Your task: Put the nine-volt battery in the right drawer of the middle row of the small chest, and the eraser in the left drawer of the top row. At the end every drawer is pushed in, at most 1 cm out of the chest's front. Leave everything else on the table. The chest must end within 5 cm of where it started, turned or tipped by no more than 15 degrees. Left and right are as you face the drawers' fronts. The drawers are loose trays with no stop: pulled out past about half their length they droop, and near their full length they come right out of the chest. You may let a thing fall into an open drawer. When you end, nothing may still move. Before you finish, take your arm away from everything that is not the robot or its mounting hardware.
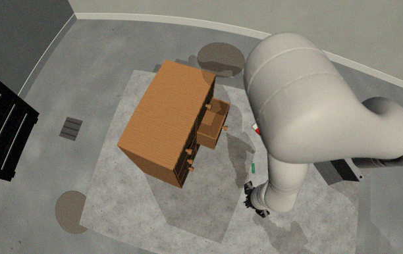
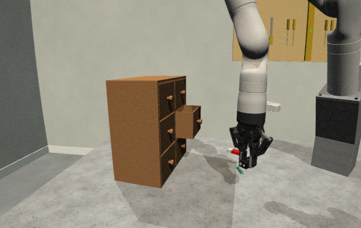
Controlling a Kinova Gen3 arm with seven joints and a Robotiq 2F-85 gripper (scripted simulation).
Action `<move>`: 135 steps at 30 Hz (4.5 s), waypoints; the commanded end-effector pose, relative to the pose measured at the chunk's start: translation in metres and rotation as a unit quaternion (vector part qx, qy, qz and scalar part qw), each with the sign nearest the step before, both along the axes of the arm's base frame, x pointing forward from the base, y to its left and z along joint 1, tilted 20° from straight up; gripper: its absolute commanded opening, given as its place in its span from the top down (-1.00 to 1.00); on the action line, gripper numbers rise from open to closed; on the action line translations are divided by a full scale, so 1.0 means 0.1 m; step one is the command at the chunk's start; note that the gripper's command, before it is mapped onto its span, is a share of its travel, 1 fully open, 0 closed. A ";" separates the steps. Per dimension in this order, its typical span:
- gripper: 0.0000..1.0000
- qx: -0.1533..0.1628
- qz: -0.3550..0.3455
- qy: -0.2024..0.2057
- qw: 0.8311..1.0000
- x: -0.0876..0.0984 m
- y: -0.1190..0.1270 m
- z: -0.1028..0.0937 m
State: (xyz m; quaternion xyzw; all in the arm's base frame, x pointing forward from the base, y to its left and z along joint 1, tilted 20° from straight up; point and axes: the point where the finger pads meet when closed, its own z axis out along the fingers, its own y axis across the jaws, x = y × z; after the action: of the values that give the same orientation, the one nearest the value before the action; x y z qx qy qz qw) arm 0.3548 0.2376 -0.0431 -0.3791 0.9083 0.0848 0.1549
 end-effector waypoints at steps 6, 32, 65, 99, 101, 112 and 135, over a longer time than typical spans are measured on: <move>0.55 -0.001 0.021 -0.008 1.000 0.03 0.03 0.02; 0.55 -0.083 0.512 -0.174 0.837 0.39 0.54 0.17; 0.55 -0.199 0.850 -0.247 0.420 0.74 0.57 0.35; 0.55 -0.198 0.851 -0.247 0.419 0.57 0.36 1.09; 0.55 -0.198 0.851 -0.247 0.419 0.56 0.34 1.14; 0.55 -0.198 0.851 -0.247 0.419 0.47 0.23 1.55; 0.55 -0.199 0.851 -0.247 0.419 0.43 0.18 1.70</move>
State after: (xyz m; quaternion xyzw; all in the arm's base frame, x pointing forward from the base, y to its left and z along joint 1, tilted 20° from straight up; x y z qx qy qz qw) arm 0.3980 0.2554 0.1258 -0.9835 0.0376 -0.1063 0.1416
